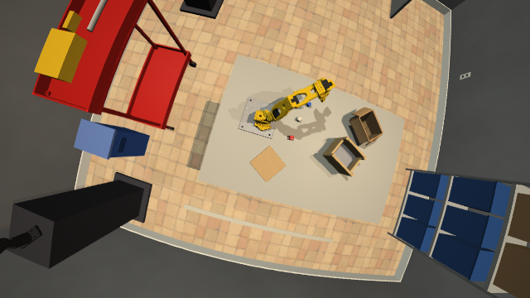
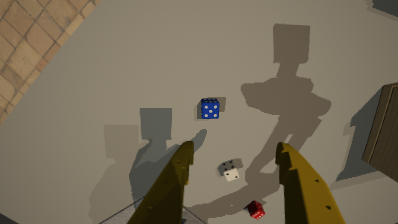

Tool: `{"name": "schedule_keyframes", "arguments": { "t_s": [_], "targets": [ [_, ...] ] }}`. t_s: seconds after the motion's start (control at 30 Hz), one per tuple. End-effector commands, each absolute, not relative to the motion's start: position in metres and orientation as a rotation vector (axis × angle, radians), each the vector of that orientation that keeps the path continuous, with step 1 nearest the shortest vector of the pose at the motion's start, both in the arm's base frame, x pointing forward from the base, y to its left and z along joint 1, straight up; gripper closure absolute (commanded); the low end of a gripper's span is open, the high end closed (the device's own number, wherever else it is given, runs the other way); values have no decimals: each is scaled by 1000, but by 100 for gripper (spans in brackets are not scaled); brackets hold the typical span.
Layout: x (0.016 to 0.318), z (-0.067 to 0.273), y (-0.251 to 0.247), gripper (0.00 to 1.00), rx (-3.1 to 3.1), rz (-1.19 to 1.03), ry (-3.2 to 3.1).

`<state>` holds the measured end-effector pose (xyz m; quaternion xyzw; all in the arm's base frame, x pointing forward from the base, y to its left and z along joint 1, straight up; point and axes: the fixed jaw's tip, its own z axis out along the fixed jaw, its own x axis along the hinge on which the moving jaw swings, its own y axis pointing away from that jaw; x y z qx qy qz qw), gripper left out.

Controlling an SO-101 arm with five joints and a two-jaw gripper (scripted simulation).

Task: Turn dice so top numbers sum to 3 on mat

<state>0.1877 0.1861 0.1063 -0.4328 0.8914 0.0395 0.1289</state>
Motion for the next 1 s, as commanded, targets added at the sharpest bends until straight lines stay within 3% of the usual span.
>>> {"name": "schedule_keyframes", "arguments": {
  "t_s": [0.0, 0.27, 0.97],
  "targets": [
    [183, 78, 186, 72, -1337, 64, 2691],
    [178, 49, 181, 72, -1391, 8, 2799],
    [178, 48, 181, 72, -1393, 6, 2803]
  ]
}}
